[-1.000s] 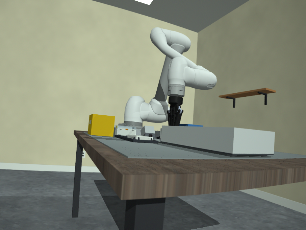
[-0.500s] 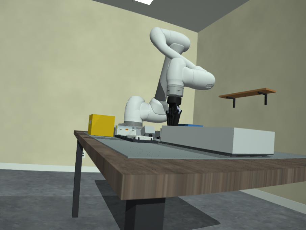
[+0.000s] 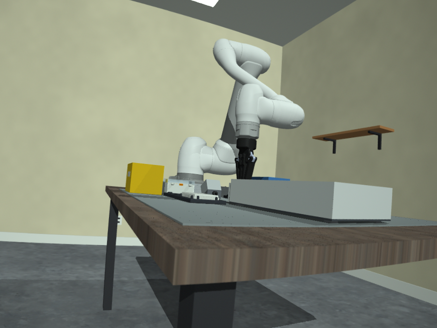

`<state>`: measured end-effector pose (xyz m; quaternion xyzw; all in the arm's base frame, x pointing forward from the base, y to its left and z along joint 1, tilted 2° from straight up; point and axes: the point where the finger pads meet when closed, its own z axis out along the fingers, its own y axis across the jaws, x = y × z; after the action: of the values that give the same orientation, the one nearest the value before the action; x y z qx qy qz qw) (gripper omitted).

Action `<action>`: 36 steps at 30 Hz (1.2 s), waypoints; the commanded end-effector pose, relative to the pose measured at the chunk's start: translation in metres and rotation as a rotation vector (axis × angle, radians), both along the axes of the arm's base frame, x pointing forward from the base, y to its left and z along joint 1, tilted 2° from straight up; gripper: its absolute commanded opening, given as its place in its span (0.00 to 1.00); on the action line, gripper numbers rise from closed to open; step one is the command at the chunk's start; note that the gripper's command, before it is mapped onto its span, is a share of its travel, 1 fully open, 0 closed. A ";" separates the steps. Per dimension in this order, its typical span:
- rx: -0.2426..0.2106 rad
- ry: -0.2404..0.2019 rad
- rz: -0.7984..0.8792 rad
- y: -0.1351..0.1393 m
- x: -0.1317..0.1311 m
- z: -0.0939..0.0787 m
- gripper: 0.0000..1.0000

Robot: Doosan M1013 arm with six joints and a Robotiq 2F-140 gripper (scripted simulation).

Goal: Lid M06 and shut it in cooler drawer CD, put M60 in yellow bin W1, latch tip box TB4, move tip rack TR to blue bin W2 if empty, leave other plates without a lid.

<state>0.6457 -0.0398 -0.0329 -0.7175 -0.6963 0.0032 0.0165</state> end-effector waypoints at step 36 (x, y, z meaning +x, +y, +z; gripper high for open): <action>0.000 0.000 0.000 0.001 -0.027 0.006 0.00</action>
<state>0.6187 -0.0391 -0.0303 -0.7175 -0.6963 0.0031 0.0164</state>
